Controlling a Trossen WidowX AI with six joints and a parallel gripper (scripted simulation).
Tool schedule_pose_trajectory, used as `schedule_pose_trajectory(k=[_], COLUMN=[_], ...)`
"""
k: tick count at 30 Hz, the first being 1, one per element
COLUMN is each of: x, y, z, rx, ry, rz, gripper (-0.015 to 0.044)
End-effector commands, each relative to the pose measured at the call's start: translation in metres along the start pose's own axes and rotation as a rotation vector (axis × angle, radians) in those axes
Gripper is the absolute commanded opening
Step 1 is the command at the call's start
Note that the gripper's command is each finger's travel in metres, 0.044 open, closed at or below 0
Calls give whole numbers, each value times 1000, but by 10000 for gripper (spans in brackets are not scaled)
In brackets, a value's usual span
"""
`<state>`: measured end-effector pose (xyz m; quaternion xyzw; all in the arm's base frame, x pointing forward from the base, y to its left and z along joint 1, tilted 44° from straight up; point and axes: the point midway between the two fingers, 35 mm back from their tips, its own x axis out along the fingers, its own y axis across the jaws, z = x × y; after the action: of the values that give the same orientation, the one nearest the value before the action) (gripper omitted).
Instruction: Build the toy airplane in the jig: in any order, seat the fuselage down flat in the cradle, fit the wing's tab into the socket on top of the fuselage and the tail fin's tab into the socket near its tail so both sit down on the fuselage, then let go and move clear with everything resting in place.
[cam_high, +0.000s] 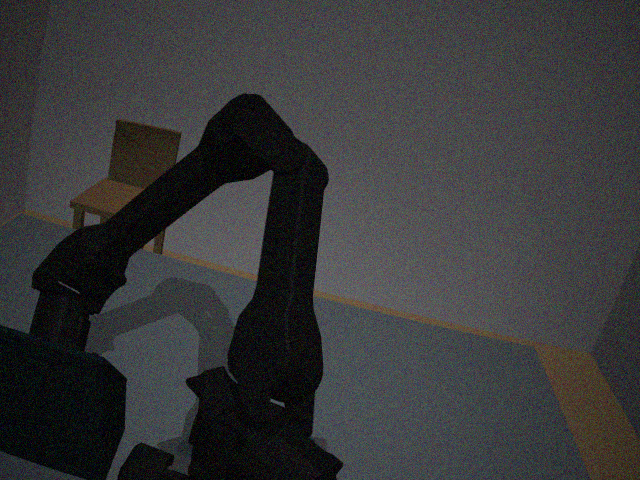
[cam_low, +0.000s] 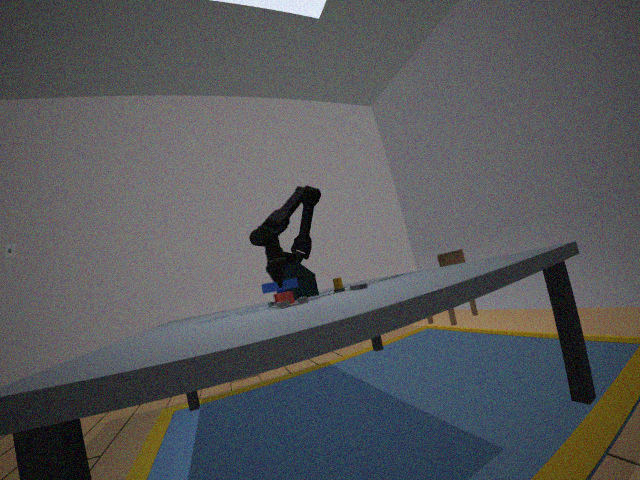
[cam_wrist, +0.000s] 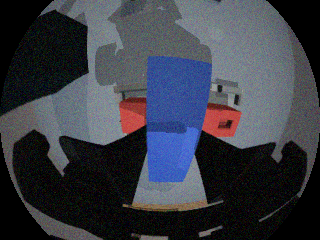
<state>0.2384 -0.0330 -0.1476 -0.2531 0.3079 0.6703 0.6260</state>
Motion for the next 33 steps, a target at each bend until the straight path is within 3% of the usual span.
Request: schedule_pose_trajectory(k=[1,16,23,30,33], x=[0,0,-2,-80,-86], y=[0,0,0,-1,-2], z=[0,0,0,-2,-2], rx=[0,0,0,6,5], ry=[0,0,1,4,2], rz=[-1,-1,-1,1,1], gripper=[56,440,440,440,440])
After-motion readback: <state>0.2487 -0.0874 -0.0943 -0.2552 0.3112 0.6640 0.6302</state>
